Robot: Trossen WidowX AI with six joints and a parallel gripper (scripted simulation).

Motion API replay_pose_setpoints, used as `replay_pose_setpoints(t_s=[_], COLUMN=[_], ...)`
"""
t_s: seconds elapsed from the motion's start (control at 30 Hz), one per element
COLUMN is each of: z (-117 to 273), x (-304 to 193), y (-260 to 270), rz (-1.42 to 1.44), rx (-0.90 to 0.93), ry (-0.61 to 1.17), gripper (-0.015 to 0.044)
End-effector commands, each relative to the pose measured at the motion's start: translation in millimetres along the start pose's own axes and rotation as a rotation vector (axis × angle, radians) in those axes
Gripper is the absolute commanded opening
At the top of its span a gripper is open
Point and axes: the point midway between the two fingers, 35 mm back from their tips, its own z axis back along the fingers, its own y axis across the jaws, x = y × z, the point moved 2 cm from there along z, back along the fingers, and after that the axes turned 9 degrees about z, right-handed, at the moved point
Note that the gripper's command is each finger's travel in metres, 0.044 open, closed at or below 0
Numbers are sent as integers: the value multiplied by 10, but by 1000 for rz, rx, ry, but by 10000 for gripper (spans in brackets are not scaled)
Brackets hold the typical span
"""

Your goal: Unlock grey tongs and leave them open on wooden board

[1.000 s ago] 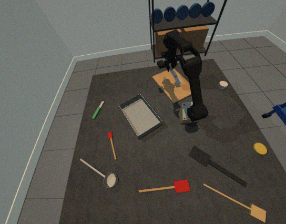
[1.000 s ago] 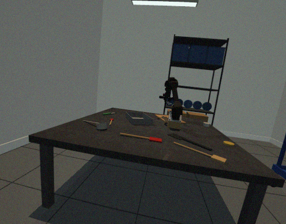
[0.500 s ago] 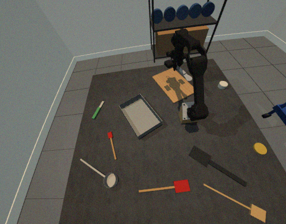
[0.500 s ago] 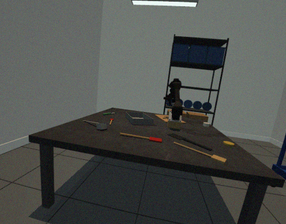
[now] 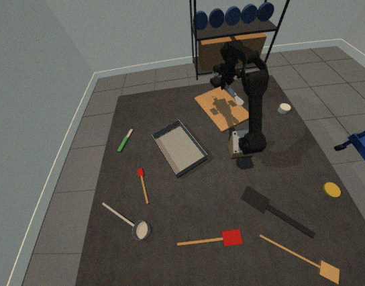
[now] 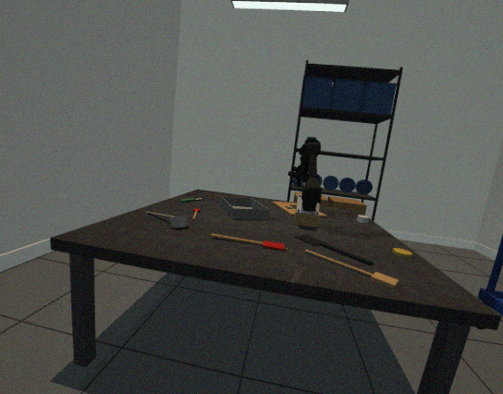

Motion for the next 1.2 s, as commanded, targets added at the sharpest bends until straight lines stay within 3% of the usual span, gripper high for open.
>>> replay_pose_setpoints(t_s=[0.0,1.17], z=[73,210], x=[27,-32], y=[-20,-94], rz=[-9,-30], rx=[-8,-76], ry=[-79,-617], gripper=[-150,-150])
